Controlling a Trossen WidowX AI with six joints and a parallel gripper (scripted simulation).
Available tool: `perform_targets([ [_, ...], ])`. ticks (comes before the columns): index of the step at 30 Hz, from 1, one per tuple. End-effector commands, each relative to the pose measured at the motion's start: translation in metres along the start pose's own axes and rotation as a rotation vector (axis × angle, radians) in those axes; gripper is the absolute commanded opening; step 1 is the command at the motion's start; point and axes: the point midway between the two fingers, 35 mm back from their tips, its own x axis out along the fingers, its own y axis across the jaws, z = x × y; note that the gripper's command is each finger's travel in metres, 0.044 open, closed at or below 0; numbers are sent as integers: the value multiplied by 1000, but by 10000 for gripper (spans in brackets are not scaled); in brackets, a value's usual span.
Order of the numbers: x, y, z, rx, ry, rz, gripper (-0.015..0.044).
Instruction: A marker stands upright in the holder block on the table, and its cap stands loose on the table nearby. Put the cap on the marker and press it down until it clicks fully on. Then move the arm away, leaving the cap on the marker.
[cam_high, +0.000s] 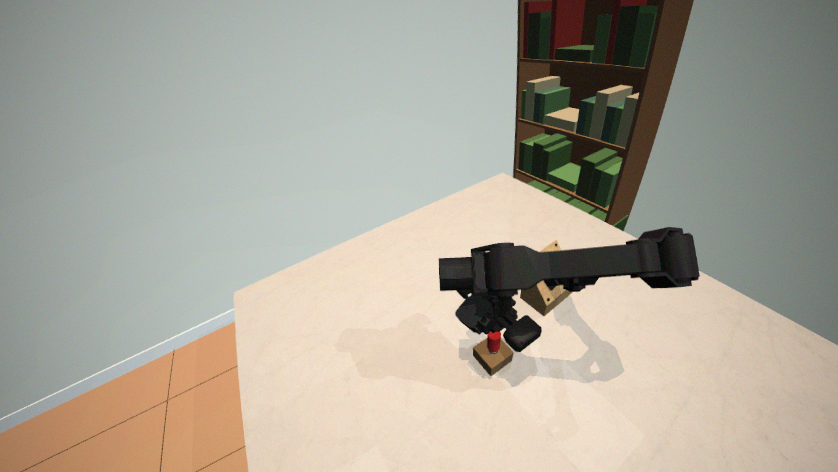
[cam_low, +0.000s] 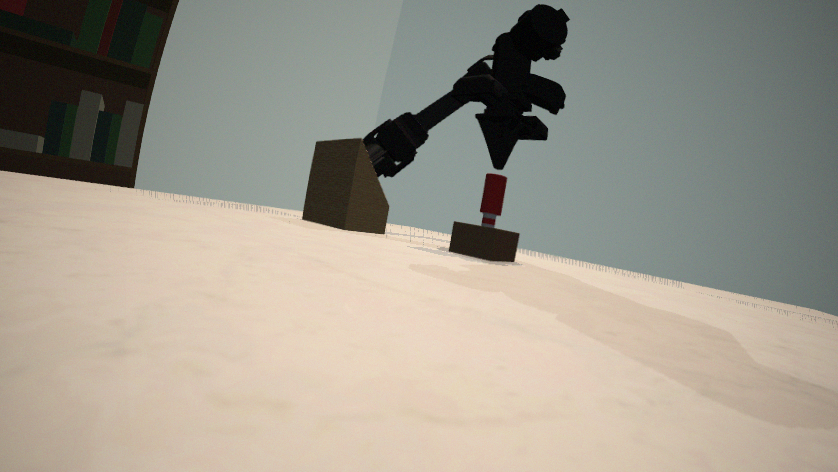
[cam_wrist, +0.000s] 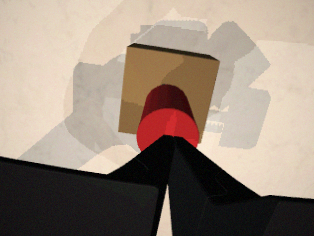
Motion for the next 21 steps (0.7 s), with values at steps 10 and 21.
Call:
perform_targets([
  [10,20,1,-1,4,2,7,0],
  [21,-22,-2,4,45,-21,-6,0],
])
